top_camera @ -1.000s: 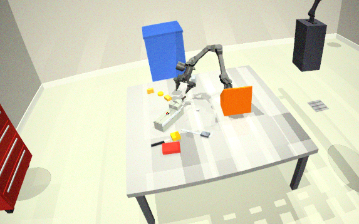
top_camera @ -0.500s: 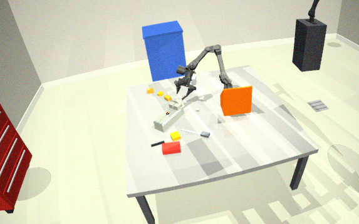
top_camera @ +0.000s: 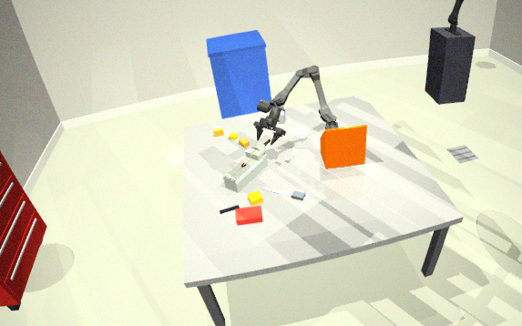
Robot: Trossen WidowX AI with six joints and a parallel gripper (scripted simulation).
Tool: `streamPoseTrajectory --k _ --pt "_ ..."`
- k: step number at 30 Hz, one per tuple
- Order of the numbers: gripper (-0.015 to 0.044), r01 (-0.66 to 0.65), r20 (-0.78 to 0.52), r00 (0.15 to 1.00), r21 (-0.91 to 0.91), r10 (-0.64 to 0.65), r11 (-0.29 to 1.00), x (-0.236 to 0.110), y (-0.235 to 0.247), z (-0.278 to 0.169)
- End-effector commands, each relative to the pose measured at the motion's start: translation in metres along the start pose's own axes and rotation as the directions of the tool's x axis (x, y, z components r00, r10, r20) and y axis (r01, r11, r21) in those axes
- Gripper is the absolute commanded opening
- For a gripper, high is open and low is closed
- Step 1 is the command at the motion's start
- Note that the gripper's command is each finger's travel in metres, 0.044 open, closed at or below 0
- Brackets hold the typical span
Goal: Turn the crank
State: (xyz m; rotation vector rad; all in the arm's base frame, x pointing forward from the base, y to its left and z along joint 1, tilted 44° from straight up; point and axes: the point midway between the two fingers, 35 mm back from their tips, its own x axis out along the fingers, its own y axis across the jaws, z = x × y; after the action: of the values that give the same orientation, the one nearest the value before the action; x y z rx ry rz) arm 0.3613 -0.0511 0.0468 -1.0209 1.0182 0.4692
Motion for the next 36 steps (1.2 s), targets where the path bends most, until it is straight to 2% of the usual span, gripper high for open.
streamPoseTrajectory --k 1,17,33,34,36 --pt "0.0440 -0.014 -0.001 1.000 -0.008 0.014 1.000 0.009 0.005 -0.006" --pt "0.0440 -0.013 -0.002 1.000 -0.008 0.013 1.000 0.023 0.006 -0.023" --pt "0.0020 -0.013 -0.002 1.000 -0.008 0.013 1.000 0.023 0.006 -0.023" --pt "0.0000 -0.013 -0.002 1.000 -0.008 0.013 1.000 0.023 0.006 -0.023" --pt "0.0000 -0.013 -0.002 1.000 -0.008 0.013 1.000 0.023 0.006 -0.023"
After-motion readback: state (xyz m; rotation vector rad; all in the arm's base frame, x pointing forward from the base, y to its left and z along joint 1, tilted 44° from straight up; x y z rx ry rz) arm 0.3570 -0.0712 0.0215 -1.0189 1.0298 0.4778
